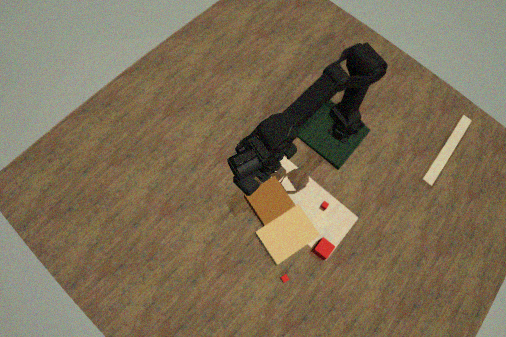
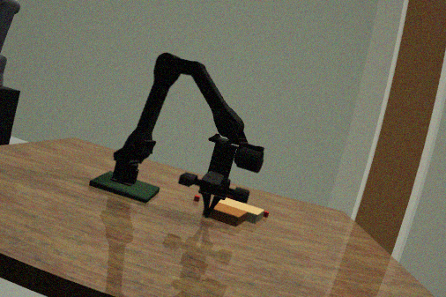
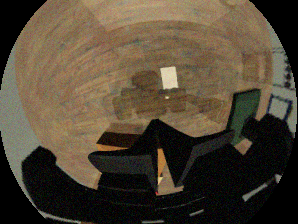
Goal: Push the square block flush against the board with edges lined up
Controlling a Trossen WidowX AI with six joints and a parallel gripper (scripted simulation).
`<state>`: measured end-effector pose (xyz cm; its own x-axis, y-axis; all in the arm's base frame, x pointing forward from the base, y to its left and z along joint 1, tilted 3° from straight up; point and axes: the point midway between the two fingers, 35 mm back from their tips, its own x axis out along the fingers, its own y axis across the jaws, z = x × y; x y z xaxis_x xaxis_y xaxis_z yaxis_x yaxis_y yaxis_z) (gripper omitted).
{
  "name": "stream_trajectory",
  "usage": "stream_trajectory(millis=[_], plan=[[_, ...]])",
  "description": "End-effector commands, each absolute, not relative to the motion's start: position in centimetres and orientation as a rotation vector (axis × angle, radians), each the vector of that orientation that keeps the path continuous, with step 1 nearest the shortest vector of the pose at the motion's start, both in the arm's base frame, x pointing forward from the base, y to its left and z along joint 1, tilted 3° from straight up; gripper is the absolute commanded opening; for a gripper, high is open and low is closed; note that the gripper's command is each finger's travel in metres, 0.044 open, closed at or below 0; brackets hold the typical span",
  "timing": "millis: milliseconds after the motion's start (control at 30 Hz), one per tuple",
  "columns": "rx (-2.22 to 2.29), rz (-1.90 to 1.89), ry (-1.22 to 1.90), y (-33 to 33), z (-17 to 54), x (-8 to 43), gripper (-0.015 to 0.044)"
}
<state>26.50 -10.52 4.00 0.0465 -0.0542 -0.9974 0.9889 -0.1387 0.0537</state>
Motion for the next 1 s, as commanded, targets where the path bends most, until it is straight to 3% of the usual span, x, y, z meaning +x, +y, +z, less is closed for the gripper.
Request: stream_trajectory(millis=[0,700,833,967], plan=[[1.297,-1.291,1.065,-11.1,4.1,26.7,0.0],[1.294,-1.3,1.064,-13.8,4.4,26.0,0.0],[1.295,-1.293,1.063,-13.5,9.4,25.7,0.0],[1.295,-1.293,1.063,-13.5,9.7,25.7,0.0]])
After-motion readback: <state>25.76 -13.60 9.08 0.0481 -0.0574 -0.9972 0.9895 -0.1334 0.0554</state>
